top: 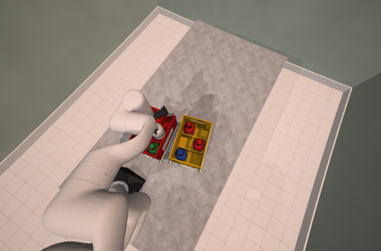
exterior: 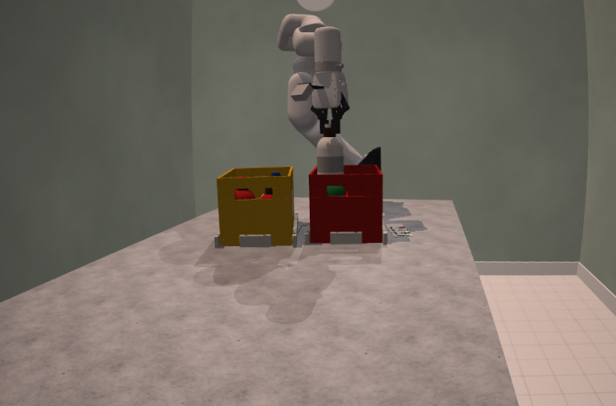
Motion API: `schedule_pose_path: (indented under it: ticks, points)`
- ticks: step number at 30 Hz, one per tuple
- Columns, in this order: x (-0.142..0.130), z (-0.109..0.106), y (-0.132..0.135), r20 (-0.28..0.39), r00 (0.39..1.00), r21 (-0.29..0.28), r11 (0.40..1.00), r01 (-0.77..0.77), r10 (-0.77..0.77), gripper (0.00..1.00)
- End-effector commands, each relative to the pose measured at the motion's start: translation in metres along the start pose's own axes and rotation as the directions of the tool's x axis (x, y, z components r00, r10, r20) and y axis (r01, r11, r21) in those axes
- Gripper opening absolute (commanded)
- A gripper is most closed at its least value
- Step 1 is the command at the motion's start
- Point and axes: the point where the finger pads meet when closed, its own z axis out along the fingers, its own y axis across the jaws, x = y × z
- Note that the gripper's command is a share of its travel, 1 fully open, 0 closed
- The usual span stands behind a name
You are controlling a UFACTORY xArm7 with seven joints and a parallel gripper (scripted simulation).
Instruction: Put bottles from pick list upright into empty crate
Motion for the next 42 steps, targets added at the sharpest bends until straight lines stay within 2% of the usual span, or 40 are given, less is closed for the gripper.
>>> schedule_pose_path:
  ticks: [1, 42]
  points:
    - [0.001, 0.003, -0.001, -0.002, 1.0, 0.003, 1.0, 0.001, 0.0, 0.0]
    - [0.001, 0.04, -0.001, -0.002, 1.0, 0.003, 1.0, 0.001, -0.001, 0.0]
